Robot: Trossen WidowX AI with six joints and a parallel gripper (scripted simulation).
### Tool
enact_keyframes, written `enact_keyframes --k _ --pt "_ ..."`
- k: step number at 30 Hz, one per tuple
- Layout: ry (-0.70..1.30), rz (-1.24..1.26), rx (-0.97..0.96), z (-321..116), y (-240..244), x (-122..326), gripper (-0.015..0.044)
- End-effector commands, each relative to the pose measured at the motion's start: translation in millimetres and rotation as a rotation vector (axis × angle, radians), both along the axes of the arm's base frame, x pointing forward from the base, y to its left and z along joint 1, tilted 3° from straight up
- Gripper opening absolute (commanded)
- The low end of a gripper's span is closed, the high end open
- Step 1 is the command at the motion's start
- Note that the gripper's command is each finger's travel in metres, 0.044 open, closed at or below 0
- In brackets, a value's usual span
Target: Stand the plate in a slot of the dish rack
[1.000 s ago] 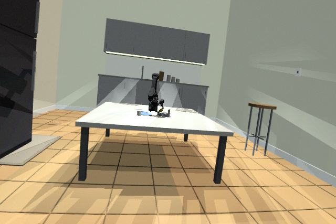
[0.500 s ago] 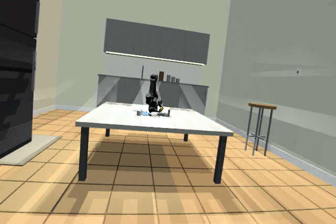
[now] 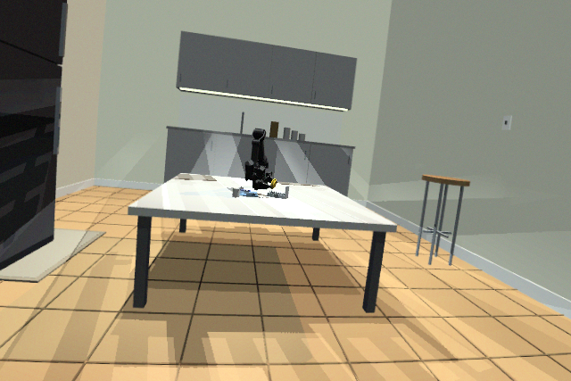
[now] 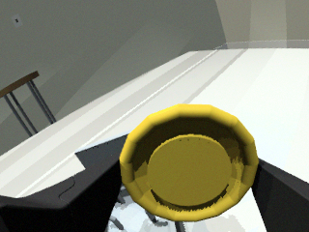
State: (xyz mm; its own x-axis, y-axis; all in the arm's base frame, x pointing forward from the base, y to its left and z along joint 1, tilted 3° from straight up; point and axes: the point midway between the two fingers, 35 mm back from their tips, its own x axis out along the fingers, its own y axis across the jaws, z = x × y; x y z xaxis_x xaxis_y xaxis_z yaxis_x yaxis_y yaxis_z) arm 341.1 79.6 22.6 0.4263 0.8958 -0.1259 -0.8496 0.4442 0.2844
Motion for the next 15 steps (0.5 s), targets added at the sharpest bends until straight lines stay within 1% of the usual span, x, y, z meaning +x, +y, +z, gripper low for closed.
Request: enact_keyframes --k 1,11,15 --pt "-0.088 0.051 0.006 1 -1 -15 0.0000" --pt "-0.308 0.172 0.008 4 -2 -54 0.0000" --pt "-0.339 0.189 0.007 4 -2 -60 0.0000"
